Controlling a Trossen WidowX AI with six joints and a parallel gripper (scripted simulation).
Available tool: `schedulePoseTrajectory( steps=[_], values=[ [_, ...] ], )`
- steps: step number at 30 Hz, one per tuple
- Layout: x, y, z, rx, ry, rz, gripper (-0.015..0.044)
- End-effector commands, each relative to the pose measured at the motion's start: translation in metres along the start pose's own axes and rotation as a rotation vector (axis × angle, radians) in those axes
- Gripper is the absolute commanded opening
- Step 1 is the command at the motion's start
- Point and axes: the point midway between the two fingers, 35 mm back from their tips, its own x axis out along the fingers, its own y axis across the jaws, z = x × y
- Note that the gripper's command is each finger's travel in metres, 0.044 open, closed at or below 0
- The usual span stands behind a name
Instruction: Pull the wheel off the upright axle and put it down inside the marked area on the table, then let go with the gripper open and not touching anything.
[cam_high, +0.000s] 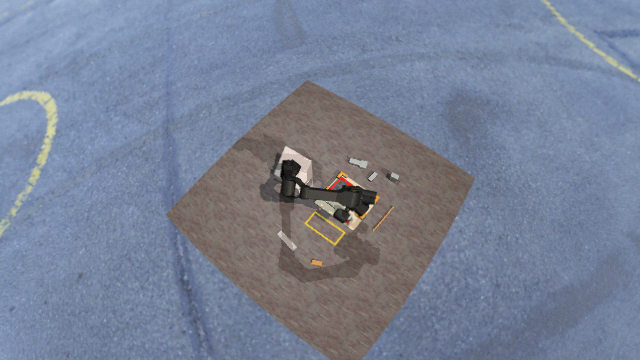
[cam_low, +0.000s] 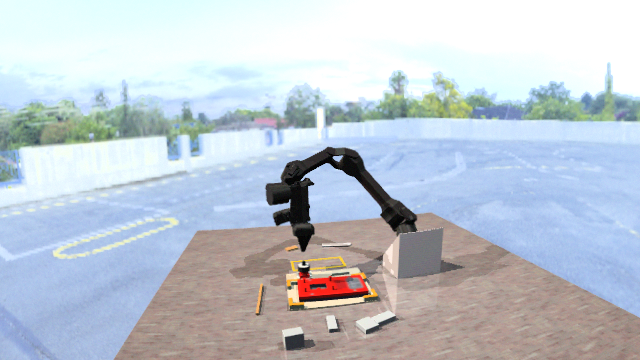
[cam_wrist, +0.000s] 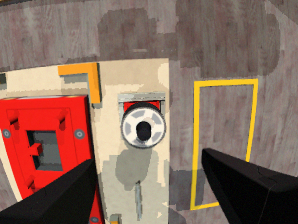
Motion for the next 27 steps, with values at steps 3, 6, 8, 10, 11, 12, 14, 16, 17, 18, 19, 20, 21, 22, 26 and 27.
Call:
schedulePoseTrajectory(
  steps=[3, 6, 8, 10, 11, 12, 14, 16, 17, 18, 19, 20, 21, 22, 26, 27],
  values=[
    [0.022, 0.001, 0.0, 0.003, -0.001, -0.004, 0.03],
    [0.04, 0.001, -0.001, 0.003, -0.001, -0.005, 0.03],
    [0.052, 0.001, -0.001, 0.003, -0.001, -0.006, 0.03],
    [0.064, 0.0, -0.002, 0.003, -0.001, -0.007, 0.03],
    [0.068, 0.0, -0.002, 0.003, -0.001, -0.008, 0.03],
    [0.071, 0.0, -0.003, 0.003, -0.001, -0.008, 0.03],
    [0.072, 0.0, -0.003, 0.003, -0.001, -0.008, 0.03],
    [0.072, 0.0, -0.003, 0.003, -0.001, -0.008, 0.03],
    [0.072, 0.0, -0.003, 0.003, -0.001, -0.008, 0.03],
    [0.072, 0.0, -0.003, 0.003, -0.001, -0.008, 0.03],
    [0.069, -0.002, -0.001, 0.016, 0.001, -0.004, 0.0274],
    [0.069, -0.002, -0.001, 0.016, 0.001, -0.004, 0.0247],
    [0.069, -0.002, -0.001, 0.016, 0.001, -0.004, 0.0221],
    [0.069, -0.002, -0.001, 0.016, 0.001, -0.004, 0.0195],
    [0.069, -0.002, -0.001, 0.016, 0.001, -0.004, 0.0168],
    [0.069, -0.002, -0.001, 0.016, 0.001, -0.004, 0.0162]
  ],
)
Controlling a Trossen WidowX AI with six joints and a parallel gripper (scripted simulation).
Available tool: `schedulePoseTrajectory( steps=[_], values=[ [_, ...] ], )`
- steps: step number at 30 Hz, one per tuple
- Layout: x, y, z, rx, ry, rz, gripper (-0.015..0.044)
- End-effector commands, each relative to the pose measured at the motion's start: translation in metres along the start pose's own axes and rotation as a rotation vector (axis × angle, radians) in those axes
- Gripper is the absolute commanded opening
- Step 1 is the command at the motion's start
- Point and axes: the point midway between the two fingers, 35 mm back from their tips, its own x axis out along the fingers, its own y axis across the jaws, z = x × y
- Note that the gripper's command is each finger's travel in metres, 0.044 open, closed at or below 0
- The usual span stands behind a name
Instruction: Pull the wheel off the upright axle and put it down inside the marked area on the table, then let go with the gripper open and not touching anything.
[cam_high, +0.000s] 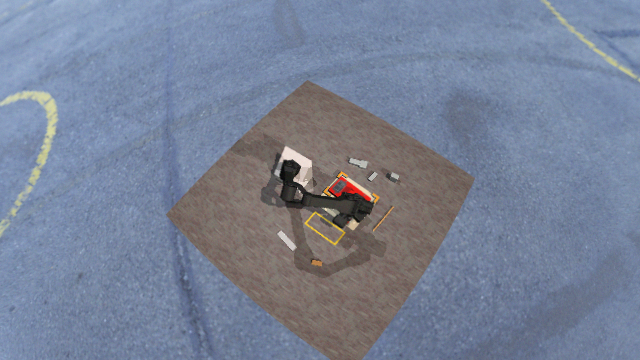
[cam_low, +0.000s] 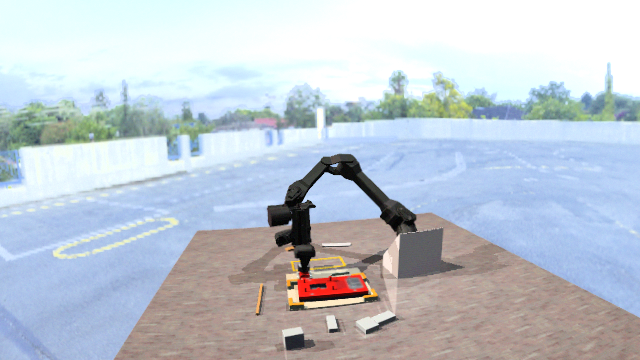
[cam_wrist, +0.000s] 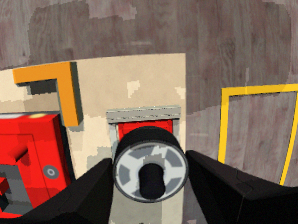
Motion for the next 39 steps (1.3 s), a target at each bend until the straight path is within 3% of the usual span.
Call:
schedulePoseTrajectory(
  steps=[1, 3, 9, 39],
  values=[
    [0.0, 0.0, 0.0, 0.001, 0.001, -0.001, 0.0155],
    [0.0, 0.0, 0.0, 0.001, 0.001, -0.001, 0.0142],
    [-0.001, 0.0, 0.0, 0.001, 0.001, -0.001, 0.0],
    [-0.011, 0.0, 0.0, -0.003, 0.0, -0.001, 0.0]
  ],
)
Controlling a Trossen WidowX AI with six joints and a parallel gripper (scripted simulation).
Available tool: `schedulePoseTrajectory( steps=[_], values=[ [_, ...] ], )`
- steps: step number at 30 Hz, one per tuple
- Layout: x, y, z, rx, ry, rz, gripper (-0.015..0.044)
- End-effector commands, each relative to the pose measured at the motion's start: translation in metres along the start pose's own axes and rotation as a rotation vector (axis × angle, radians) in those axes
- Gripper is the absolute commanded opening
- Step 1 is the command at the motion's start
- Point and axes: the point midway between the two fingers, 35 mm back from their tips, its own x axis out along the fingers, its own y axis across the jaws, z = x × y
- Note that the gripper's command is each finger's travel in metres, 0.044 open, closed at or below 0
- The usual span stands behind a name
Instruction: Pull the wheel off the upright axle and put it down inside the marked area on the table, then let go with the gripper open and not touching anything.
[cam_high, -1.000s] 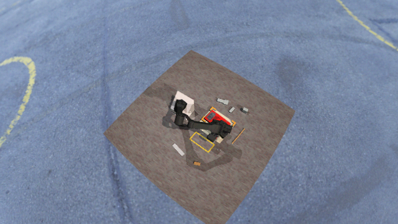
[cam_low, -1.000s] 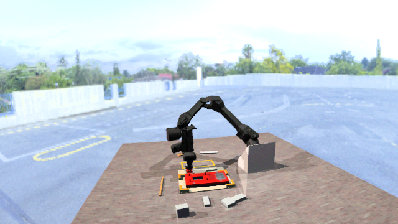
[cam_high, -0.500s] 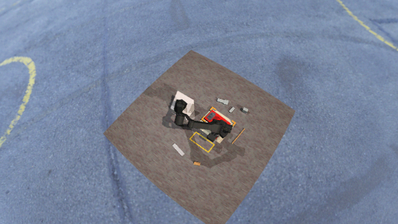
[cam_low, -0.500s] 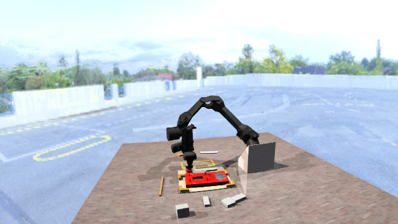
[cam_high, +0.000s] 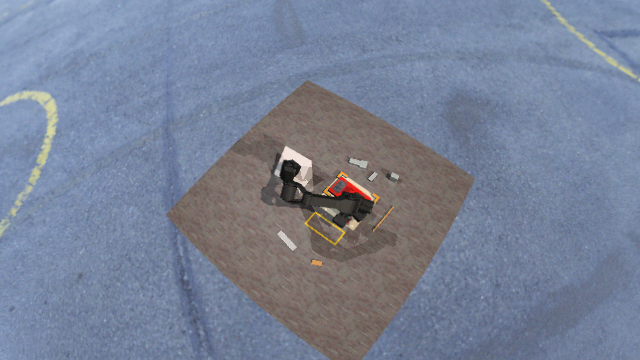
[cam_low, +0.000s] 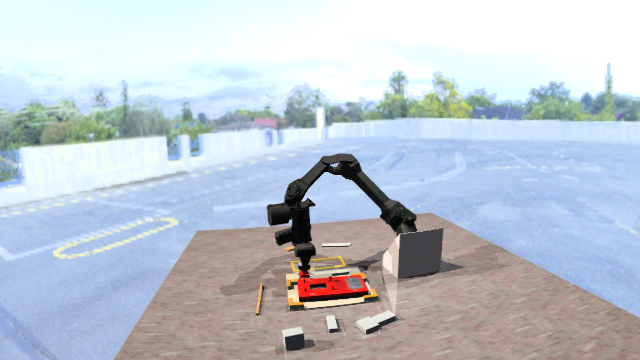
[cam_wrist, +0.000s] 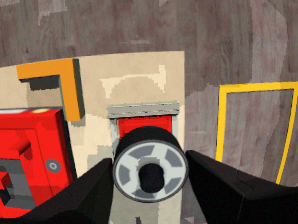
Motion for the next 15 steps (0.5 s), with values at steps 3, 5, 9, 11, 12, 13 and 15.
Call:
schedulePoseTrajectory(
  steps=[3, 5, 9, 11, 12, 13, 15],
  values=[
    [-0.0067, 0.0002, 0.0014, 0.0, -0.007, 0.001, 0.0],
    [-0.0073, 0.0003, 0.0014, 0.0, -0.007, 0.001, 0.0],
    [-0.0086, 0.0003, 0.0014, 0.0, -0.007, 0.001, 0.0],
    [-0.0093, 0.0003, 0.0014, -0.001, -0.007, 0.001, 0.0],
    [-0.0096, 0.0003, 0.0014, -0.001, -0.007, 0.001, 0.0],
    [-0.0099, 0.0003, 0.0014, -0.001, -0.007, 0.001, 0.0],
    [-0.0106, 0.0004, 0.0014, -0.001, -0.007, 0.0, 0.0]
  ],
)
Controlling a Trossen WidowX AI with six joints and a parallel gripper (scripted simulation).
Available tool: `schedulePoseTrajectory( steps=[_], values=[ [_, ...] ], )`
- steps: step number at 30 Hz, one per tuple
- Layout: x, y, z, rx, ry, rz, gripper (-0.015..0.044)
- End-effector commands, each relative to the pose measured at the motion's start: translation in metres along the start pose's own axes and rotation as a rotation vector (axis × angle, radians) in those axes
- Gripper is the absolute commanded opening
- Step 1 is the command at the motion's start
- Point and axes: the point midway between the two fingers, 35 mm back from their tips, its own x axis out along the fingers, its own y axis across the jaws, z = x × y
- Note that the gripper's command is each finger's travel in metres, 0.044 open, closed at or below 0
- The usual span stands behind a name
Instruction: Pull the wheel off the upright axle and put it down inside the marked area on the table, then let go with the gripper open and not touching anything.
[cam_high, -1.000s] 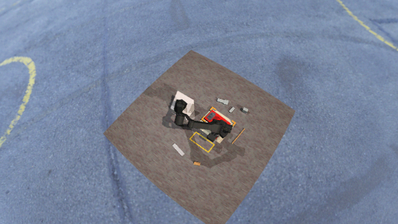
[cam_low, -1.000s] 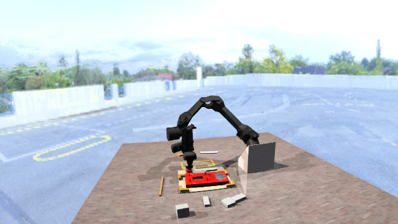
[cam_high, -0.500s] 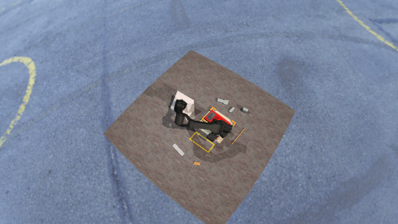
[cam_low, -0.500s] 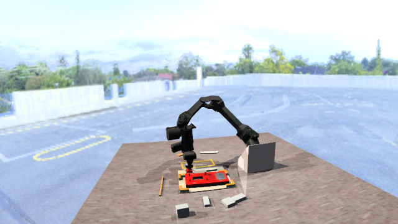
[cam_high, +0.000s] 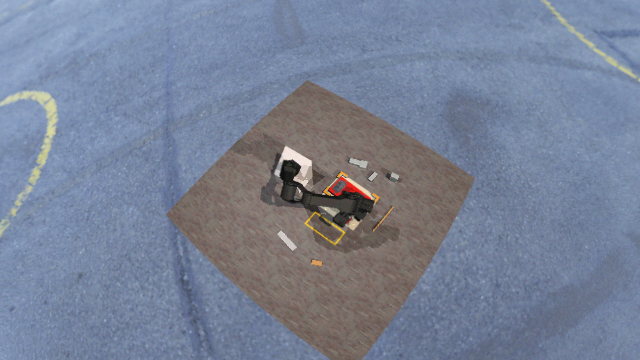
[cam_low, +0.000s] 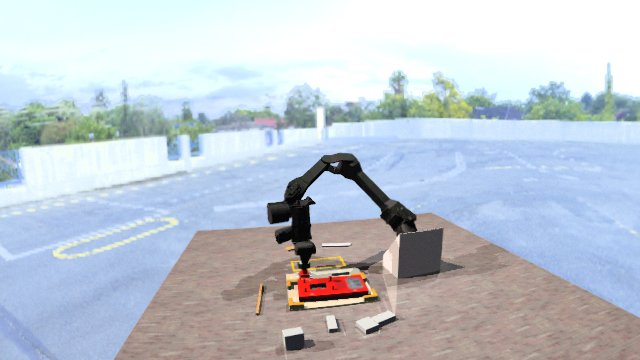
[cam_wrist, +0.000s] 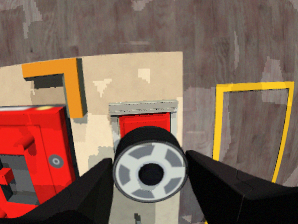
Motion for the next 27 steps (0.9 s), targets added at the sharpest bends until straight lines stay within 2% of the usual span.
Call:
schedulePoseTrajectory(
  steps=[1, 27],
  values=[
    [-0.0055, -0.0002, 0.0017, 0.005, -0.008, 0.002, 0.0],
    [-0.014, 0.0, 0.0016, 0.002, -0.008, 0.001, 0.0]
  ],
)
